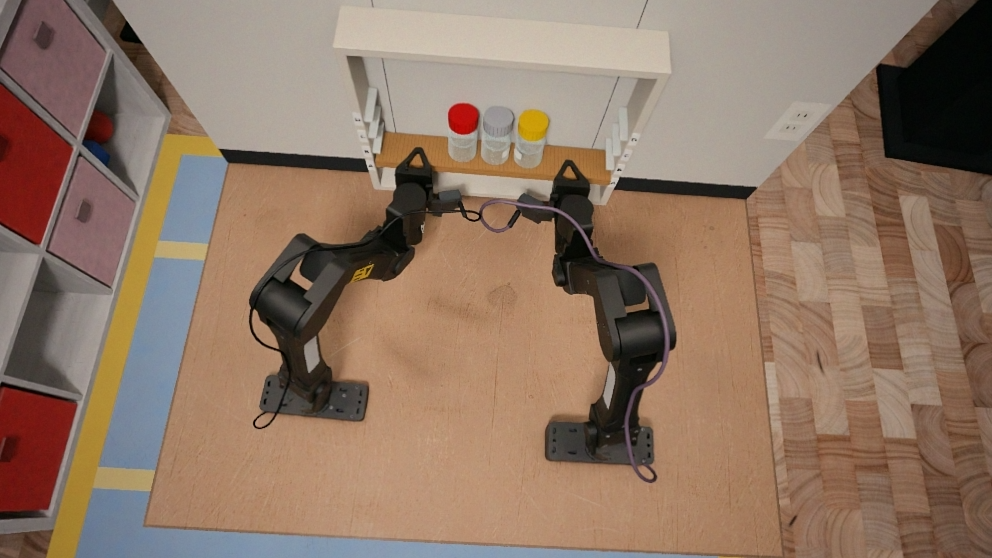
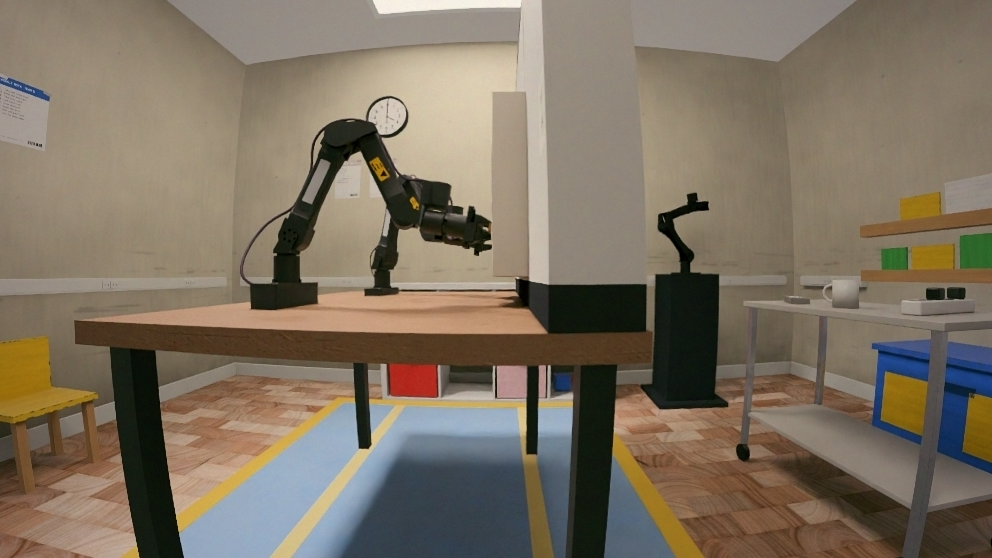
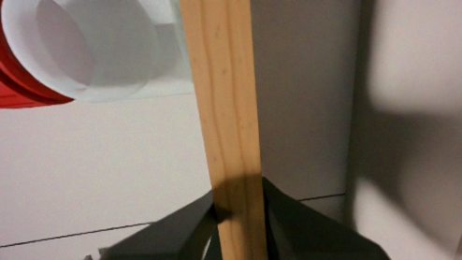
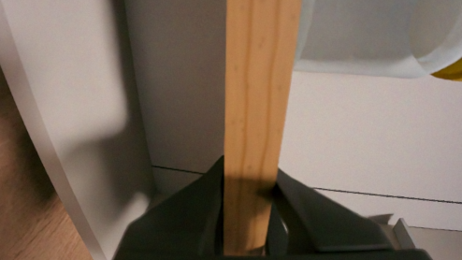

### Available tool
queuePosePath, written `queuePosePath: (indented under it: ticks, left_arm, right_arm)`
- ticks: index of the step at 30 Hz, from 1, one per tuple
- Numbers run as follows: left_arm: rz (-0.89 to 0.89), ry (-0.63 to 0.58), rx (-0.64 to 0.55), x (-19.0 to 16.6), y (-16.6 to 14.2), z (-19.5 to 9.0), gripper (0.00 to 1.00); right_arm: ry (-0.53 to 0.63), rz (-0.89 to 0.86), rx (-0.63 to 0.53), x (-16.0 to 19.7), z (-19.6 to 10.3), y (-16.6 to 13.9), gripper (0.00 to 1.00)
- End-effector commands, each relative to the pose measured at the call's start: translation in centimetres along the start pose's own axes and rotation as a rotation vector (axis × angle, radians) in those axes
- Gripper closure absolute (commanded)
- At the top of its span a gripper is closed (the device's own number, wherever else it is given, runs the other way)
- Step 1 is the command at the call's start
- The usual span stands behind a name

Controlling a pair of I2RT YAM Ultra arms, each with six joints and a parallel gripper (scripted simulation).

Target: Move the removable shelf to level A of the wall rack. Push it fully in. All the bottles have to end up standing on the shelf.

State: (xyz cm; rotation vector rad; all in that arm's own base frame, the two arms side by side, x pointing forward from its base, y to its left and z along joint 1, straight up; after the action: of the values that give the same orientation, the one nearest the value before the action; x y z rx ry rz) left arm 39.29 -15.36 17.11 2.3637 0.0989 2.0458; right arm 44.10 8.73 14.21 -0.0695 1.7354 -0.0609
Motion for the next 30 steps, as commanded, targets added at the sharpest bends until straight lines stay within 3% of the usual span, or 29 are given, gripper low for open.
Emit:
queuePosePath:
  ticks: [1, 30]
  left_arm:
    - [-0.018, 0.145, 0.000, 4.66, 0.26, 0.36, 1.00]
    - [-0.018, 0.145, 0.000, 5.28, 0.29, 0.26, 1.00]
  right_arm:
    - [-0.165, 0.012, 0.012, -5.62, 0.39, -0.63, 1.00]
    - [-0.165, 0.012, 0.012, -6.29, 0.28, -0.69, 1.00]
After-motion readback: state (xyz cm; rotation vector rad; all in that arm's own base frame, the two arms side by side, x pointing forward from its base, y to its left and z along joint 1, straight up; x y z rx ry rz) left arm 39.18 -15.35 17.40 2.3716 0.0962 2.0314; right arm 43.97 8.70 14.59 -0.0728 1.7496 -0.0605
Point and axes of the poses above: on each arm, the point where the finger pads meet when closed, its own z axis out along the fingers, its own x axis across the jaws, y = z × x, the point moved 8 cm from there along -z, back along the fingers, and after that the axes turned 4 degrees about -z, right-handed, at the moved point
